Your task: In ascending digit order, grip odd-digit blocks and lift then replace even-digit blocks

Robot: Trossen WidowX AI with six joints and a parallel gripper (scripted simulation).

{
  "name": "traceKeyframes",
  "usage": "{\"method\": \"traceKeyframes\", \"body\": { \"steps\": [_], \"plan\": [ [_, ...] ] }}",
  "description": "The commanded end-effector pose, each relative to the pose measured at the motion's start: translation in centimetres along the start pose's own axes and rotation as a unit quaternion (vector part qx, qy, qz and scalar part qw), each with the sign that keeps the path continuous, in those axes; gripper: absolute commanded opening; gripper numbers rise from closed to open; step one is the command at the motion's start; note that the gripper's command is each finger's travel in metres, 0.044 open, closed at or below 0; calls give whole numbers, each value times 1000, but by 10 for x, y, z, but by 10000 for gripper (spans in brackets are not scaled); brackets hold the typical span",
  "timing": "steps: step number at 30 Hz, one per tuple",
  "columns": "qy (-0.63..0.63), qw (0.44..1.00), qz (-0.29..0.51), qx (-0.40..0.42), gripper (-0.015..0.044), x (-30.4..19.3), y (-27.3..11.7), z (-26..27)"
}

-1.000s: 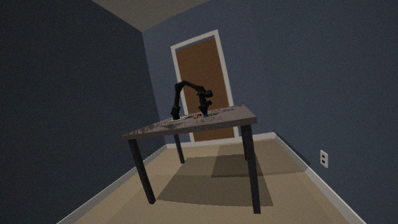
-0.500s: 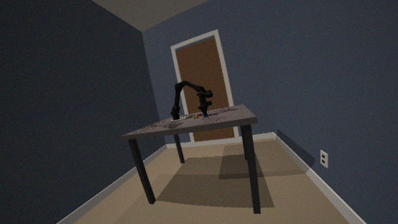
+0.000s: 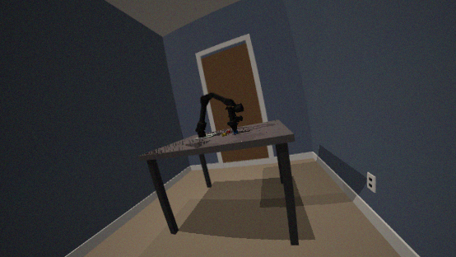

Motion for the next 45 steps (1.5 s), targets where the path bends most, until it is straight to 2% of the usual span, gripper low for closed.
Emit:
{"method": "traceKeyframes", "body": {
  "steps": [1,15,45],
  "plan": [
    [-2,1000,1,0,120,0,1,0],
    [-2,1000,1,0,120,0,-14,0],
    [-2,1000,1,0,120,0,1,0]
  ]
}}
Point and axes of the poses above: the point midway between the two fingers, 35 mm back from their tips, its own y axis out along the fingers, its own z axis across the jaws, x = y × z, the point moved 9 cm from there along -y, back along the fingers, and after that the axes turned 4 degrees about -y, right-handed, at the moved point
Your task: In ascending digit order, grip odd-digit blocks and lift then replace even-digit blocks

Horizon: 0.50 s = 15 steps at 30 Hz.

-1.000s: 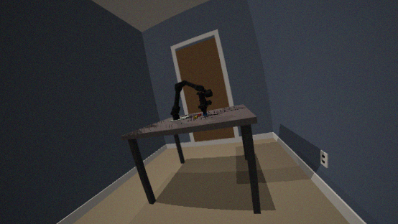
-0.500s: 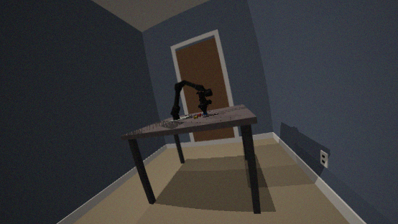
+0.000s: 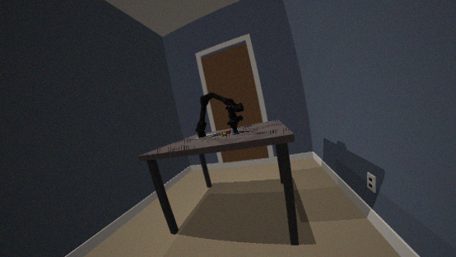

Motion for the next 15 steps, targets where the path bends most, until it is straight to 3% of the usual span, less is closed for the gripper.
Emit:
{"method": "traceKeyframes", "body": {
  "steps": [1,3,13,15],
  "plan": [
    [-2,1000,4,1,120,-1,3,0],
    [-2,1000,4,1,120,-1,3,0],
    [-2,1000,4,1,383,-1,3,0],
    [-2,1000,4,1,400,-1,3,0]
  ]
}}
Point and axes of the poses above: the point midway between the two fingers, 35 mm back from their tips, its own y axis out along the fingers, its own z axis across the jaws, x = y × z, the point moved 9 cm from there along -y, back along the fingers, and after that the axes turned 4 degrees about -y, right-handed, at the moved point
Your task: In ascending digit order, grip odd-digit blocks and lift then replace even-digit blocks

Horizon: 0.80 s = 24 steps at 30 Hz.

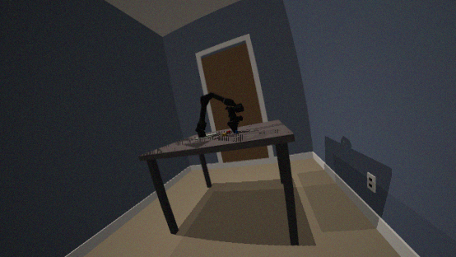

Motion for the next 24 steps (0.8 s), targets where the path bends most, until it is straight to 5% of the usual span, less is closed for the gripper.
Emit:
{"method": "traceKeyframes", "body": {
  "steps": [1,10,20,24],
  "plan": [
    [-2,1000,1,0,400,0,1,0],
    [-2,1000,1,0,400,0,-35,0],
    [-2,1000,1,0,138,0,-116,0],
    [-2,1000,1,0,120,0,-116,0]
  ]
}}
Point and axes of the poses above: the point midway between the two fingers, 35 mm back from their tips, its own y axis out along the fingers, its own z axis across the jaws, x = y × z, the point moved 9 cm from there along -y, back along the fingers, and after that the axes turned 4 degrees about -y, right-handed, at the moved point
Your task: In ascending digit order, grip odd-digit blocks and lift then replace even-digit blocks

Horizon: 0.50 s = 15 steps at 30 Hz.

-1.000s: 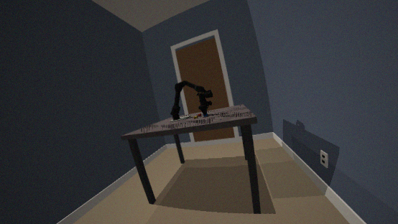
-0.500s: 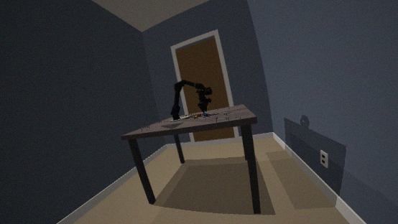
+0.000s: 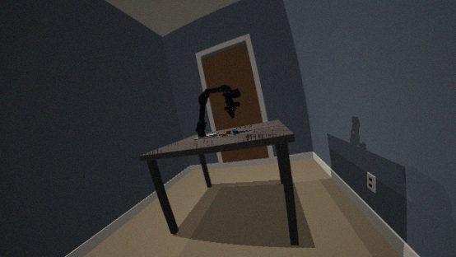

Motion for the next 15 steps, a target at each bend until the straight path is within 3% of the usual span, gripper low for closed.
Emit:
{"method": "traceKeyframes", "body": {
  "steps": [1,6,15],
  "plan": [
    [-2,1000,7,1,120,0,0,0],
    [-2,1000,6,2,120,0,0,12],
    [-2,1000,8,9,120,-37,-2,161]
  ]
}}
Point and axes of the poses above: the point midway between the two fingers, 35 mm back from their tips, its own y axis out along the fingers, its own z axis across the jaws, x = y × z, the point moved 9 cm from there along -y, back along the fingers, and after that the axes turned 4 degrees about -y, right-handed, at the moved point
